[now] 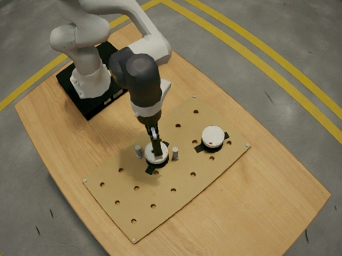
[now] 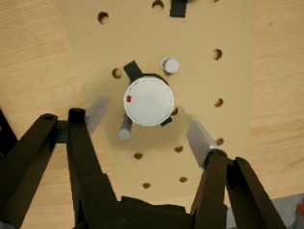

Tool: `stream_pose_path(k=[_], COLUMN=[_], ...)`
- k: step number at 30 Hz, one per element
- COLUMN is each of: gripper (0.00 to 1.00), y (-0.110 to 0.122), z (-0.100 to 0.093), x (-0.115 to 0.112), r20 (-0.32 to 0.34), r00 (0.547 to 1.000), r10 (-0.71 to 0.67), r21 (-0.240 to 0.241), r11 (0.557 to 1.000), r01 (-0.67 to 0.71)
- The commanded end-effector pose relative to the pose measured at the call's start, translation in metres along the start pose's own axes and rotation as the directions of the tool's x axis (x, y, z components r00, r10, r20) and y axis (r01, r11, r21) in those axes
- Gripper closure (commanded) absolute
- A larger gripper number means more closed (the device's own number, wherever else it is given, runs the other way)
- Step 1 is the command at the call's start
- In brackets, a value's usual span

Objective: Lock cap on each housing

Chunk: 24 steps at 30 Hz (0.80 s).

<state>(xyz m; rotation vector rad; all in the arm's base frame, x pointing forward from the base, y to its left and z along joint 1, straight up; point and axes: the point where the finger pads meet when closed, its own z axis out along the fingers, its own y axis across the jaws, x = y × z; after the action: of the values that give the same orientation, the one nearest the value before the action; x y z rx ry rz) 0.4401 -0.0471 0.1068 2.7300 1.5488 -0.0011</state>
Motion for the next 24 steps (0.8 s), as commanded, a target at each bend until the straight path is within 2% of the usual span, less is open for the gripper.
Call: stream_pose_path(k=[1, 24], gripper=[0.22, 0.22], y=[-0.001, -0.001], z=[0.003, 0.021], x=[0.000, 0.000], r20=[-0.002, -0.002], r00=[1.000, 1.000], r10=[-0.005, -0.005], r21=[0.001, 0.001], r11=[1.000, 1.000], r01=[0.005, 0.005])
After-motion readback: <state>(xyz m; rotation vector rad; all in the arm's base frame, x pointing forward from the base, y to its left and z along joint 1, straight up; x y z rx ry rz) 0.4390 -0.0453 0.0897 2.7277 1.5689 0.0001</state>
